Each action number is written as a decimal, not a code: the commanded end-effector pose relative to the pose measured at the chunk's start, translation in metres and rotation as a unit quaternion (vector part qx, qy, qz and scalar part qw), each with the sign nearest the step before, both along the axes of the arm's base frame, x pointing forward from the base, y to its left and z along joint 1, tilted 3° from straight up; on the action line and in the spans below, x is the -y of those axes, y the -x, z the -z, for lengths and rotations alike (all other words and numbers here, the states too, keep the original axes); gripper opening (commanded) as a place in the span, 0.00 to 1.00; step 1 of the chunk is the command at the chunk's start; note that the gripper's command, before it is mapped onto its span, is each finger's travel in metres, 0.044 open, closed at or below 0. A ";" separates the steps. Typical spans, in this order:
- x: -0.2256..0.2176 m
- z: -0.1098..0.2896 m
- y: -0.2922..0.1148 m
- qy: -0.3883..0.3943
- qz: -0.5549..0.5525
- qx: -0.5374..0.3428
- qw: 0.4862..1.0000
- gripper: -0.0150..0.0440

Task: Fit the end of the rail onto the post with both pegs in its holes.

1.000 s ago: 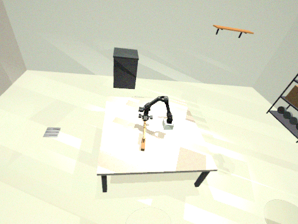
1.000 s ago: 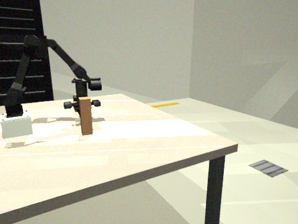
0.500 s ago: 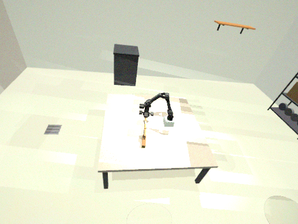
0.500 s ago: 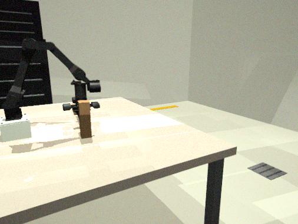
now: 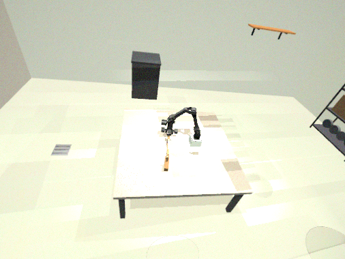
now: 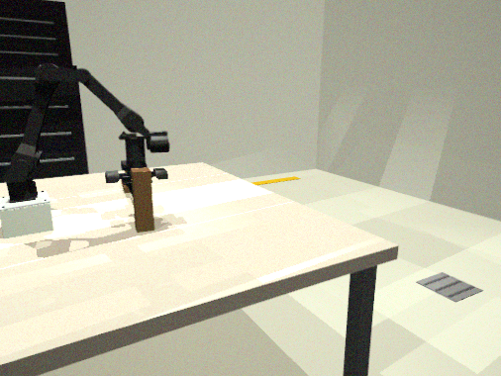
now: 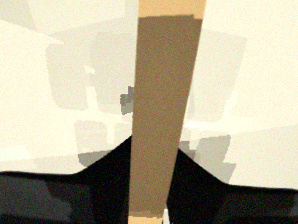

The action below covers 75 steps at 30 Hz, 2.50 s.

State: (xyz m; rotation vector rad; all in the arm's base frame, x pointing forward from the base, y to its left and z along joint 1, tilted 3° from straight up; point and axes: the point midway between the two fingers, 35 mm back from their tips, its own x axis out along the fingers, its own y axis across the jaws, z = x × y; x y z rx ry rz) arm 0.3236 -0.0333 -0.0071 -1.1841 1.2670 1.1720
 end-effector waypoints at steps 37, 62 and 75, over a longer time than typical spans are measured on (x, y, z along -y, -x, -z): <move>-0.001 -0.007 -0.001 -0.004 0.000 0.005 1.000 0.25; -0.001 -0.005 0.000 -0.004 0.000 0.005 1.000 0.25; -0.001 -0.007 0.000 -0.004 0.000 0.005 1.000 0.25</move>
